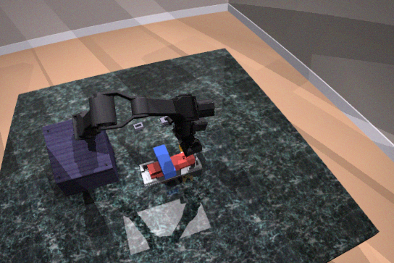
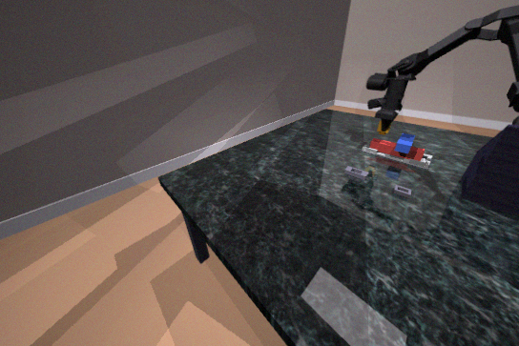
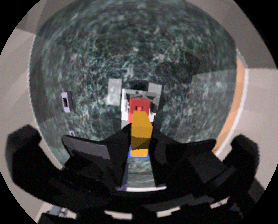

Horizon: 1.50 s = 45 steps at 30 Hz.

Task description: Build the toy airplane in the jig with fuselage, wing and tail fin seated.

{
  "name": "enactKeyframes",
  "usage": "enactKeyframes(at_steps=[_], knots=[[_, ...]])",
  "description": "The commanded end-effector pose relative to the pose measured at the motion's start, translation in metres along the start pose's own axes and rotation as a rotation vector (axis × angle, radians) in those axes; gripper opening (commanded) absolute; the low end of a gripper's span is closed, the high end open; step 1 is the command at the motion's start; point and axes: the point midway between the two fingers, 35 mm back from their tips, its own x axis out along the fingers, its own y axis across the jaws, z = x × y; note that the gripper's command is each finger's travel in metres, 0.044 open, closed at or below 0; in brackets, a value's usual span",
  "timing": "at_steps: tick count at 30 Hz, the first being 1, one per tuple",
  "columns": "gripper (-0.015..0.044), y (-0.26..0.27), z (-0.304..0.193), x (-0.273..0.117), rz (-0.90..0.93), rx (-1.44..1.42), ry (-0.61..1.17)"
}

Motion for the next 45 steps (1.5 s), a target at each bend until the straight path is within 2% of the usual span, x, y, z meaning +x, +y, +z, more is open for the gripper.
enactKeyframes(at_steps=[1,21,45], knots=[[0.0065,-0.002,0.0,0.0,-0.005,-0.001,-0.001],[0.0065,-0.003,0.001,0.0,-0.005,0.0,-0.001],[0.0065,-0.004,0.001,0.038,-0.006,-0.001,-0.001]])
